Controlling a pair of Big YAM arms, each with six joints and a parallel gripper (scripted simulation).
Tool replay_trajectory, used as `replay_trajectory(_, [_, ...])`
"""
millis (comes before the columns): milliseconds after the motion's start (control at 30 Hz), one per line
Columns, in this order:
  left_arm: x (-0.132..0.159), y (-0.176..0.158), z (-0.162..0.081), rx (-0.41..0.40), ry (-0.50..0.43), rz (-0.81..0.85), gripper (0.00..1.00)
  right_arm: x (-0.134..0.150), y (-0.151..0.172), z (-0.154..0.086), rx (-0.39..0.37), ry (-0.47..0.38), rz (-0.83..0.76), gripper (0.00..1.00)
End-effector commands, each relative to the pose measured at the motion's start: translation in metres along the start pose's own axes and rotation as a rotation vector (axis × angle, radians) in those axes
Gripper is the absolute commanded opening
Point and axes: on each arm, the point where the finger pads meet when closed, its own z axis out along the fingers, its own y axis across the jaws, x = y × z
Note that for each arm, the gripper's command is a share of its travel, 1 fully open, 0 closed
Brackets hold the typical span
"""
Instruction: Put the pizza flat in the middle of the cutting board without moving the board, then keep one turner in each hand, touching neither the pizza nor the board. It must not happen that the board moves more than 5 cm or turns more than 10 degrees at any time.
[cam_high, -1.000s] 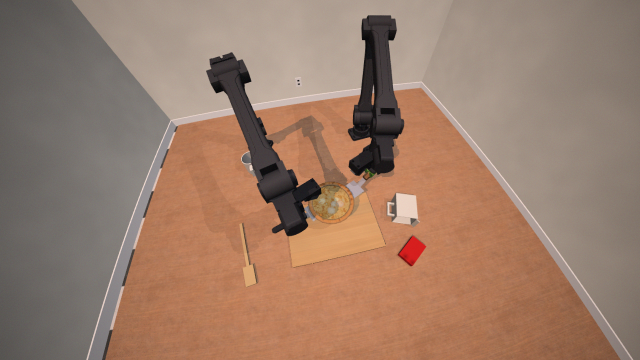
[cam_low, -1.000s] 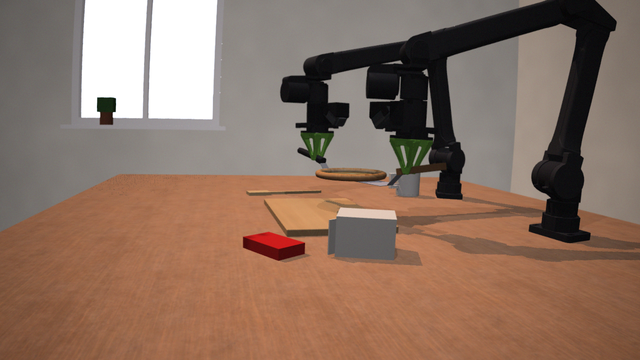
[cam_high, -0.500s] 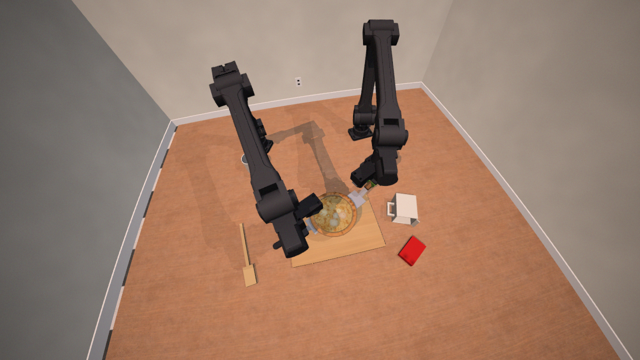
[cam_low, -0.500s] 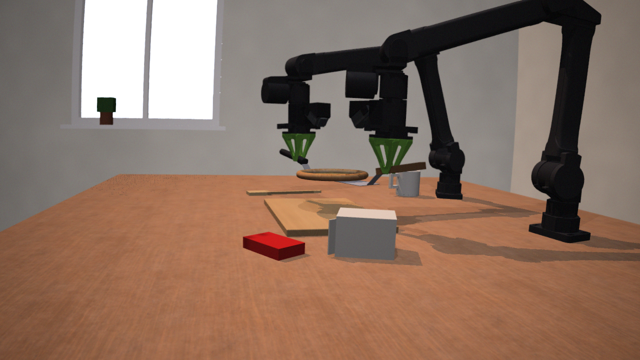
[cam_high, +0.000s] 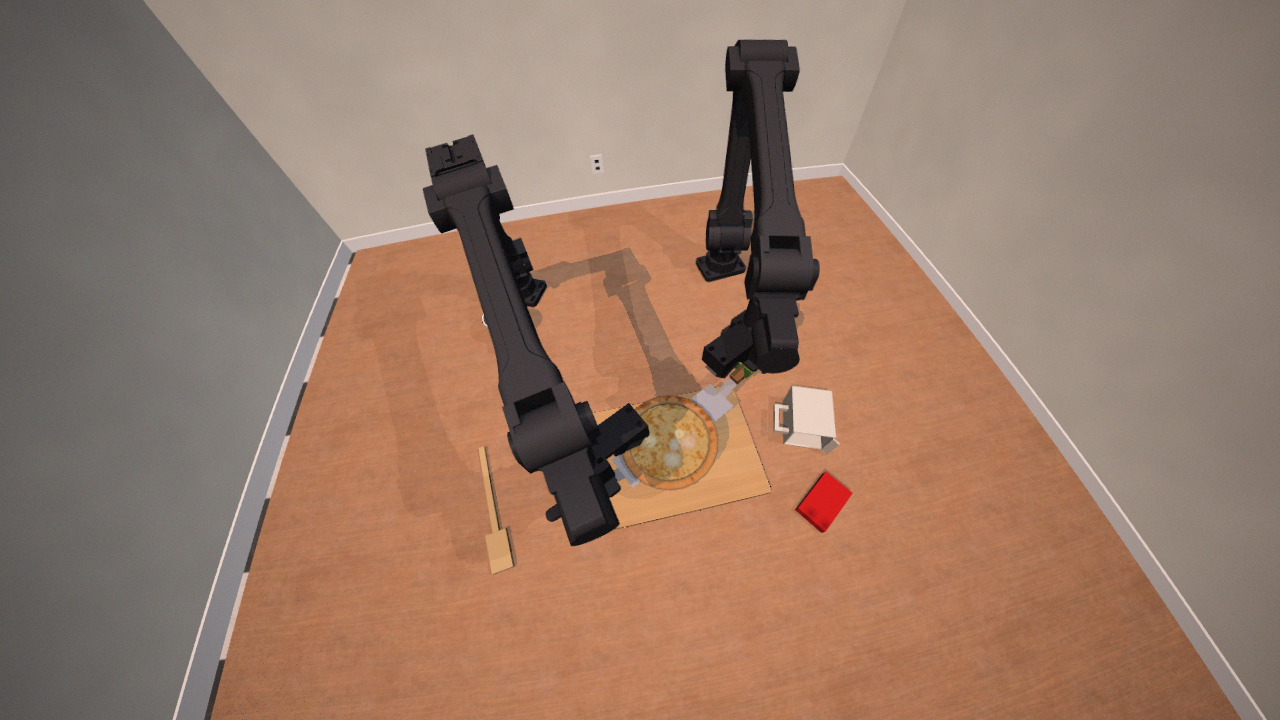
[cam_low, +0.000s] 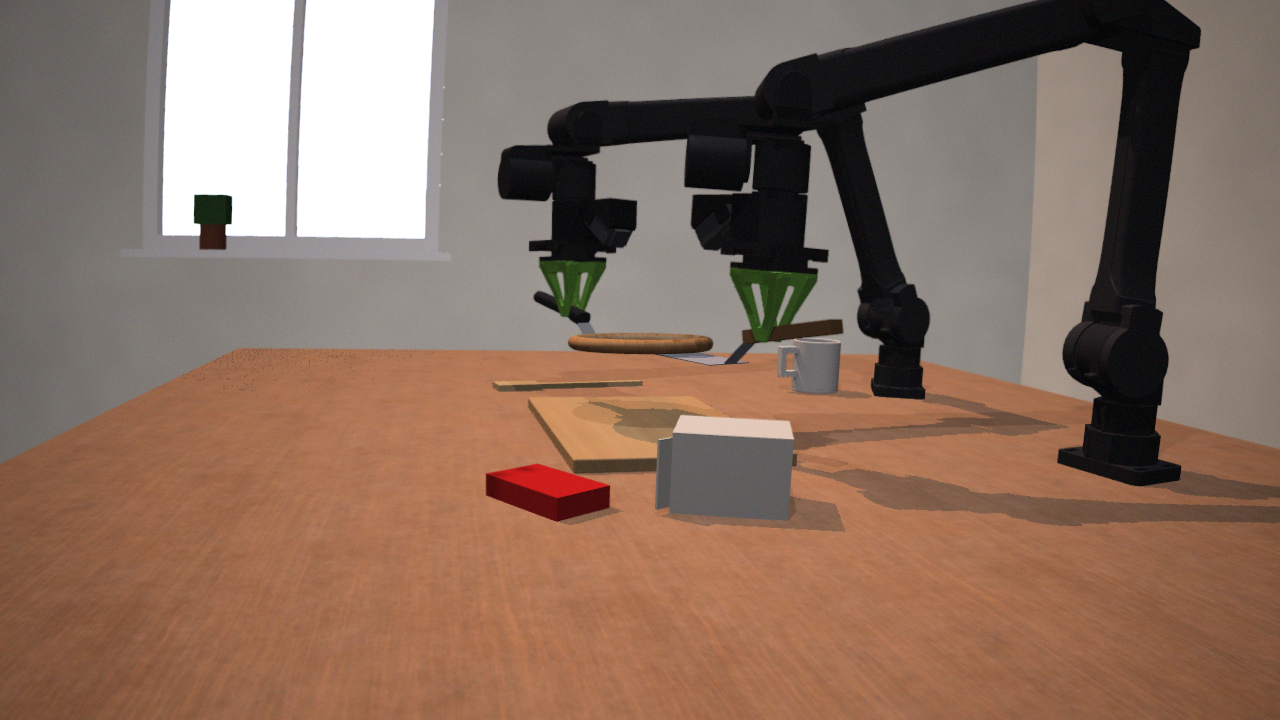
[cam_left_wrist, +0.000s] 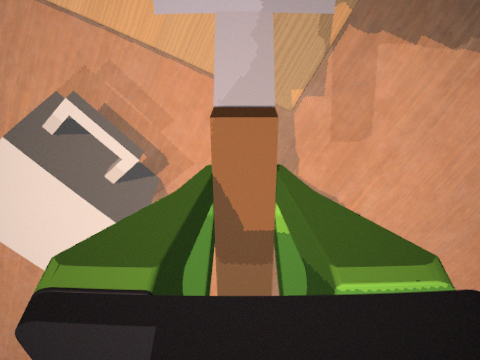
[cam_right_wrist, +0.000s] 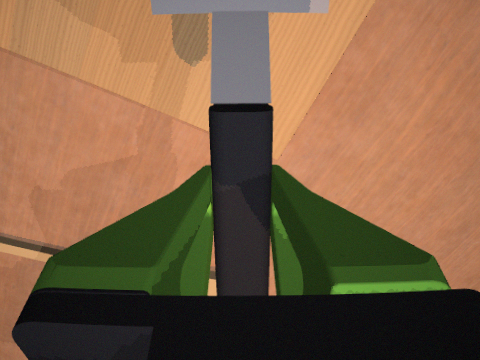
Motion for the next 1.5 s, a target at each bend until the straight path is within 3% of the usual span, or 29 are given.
replay_trajectory(0, [-0.012, 0.012, -0.03, -0.06, -0.059, 0.004, 0.06, -0.007, -0.014, -0.058, 0.105, 0.017, -0.006, 0.06])
replay_trajectory(133, [-0.012, 0.012, -0.03, -0.06, -0.06, 0.004, 0.06, -0.007, -0.015, -0.059, 0.105, 0.018, -0.017, 0.06])
replay_trajectory(167, [-0.009, 0.003, -0.017, -0.041, -0.044, 0.006, 0.06, -0.005, -0.014, -0.059, 0.104, 0.018, -0.013, 0.06])
replay_trajectory(233, [-0.009, 0.003, -0.017, -0.041, -0.044, 0.006, 0.06, -0.005, -0.014, -0.059, 0.104, 0.018, -0.013, 0.06])
replay_trajectory(300, [-0.008, -0.004, 0.009, -0.004, -0.007, 0.006, 0.06, 0.001, -0.005, -0.034, 0.081, 0.014, -0.008, 0.06])
replay_trajectory(467, [-0.009, -0.005, 0.014, -0.009, -0.005, 0.008, 0.06, 0.007, -0.011, -0.035, 0.102, 0.006, -0.006, 0.06])
replay_trajectory(500, [-0.011, -0.003, 0.011, -0.018, -0.014, 0.008, 0.06, 0.008, -0.009, -0.028, 0.094, -0.004, -0.006, 0.06])
replay_trajectory(533, [-0.014, 0.0, 0.007, -0.03, -0.023, 0.008, 0.06, 0.009, -0.005, 0.0, 0.046, -0.027, -0.006, 0.06])
replay_trajectory(633, [-0.009, -0.005, 0.025, -0.003, 0.003, 0.006, 0.06, 0.011, -0.003, 0.009, 0.037, -0.05, -0.006, 0.06])
replay_trajectory(700, [-0.01, -0.007, 0.029, 0.001, 0.001, 0.007, 0.06, 0.011, -0.006, -0.011, 0.078, -0.04, -0.005, 0.06])
replay_trajectory(733, [-0.017, 0.001, 0.019, -0.018, -0.017, 0.008, 0.06, 0.01, -0.012, -0.023, 0.103, -0.034, -0.008, 0.06])
replay_trajectory(800, [-0.017, 0.001, 0.019, -0.018, -0.017, 0.008, 0.06, 0.01, -0.012, -0.023, 0.103, -0.034, -0.008, 0.06])
replay_trajectory(867, [-0.009, -0.004, 0.016, -0.032, -0.024, 0.0, 0.06, -0.005, -0.005, -0.01, 0.073, -0.043, -0.004, 0.06])
replay_trajectory(900, [-0.013, -0.003, 0.014, -0.04, -0.028, 0.007, 0.06, -0.004, -0.005, -0.007, 0.075, -0.042, -0.018, 0.06])
replay_trajectory(1000, [-0.012, -0.007, 0.037, -0.005, -0.002, 0.008, 0.06, -0.004, -0.007, -0.006, 0.084, -0.044, -0.033, 0.06])
replay_trajectory(1133, [-0.013, -0.007, 0.043, -0.008, 0.003, 0.008, 0.06, 0.011, -0.006, -0.002, 0.089, -0.053, -0.014, 0.06])
replay_trajectory(1233, [-0.014, -0.007, 0.047, -0.008, 0.003, 0.008, 0.06, 0.014, -0.003, 0.029, 0.047, -0.086, -0.01, 0.06])
replay_trajectory(1267, [-0.01, -0.007, 0.051, -0.003, 0.01, 0.001, 0.06, 0.014, 0.001, 0.029, 0.043, -0.093, -0.01, 0.06])
replay_trajectory(1300, [-0.013, -0.002, 0.04, -0.024, -0.009, -0.001, 0.06, 0.013, 0.0, 0.014, 0.055, -0.091, -0.006, 0.06])
replay_trajectory(1367, [-0.013, -0.002, 0.04, -0.024, -0.009, -0.001, 0.06, 0.013, 0.0, 0.014, 0.055, -0.091, -0.006, 0.06])
replay_trajectory(1400, [-0.011, -0.007, 0.052, -0.003, 0.002, -0.001, 0.06, 0.009, -0.01, 0.003, 0.101, -0.079, -0.022, 0.06])
replay_trajectory(1433, [-0.012, -0.012, 0.058, 0.005, 0.009, 0.007, 0.06, 0.001, -0.003, 0.016, 0.075, -0.087, -0.032, 0.06])
replay_trajectory(1467, [-0.012, -0.012, 0.06, 0.007, 0.01, 0.008, 0.06, 0.001, -0.008, 0.011, 0.089, -0.083, -0.035, 0.06])
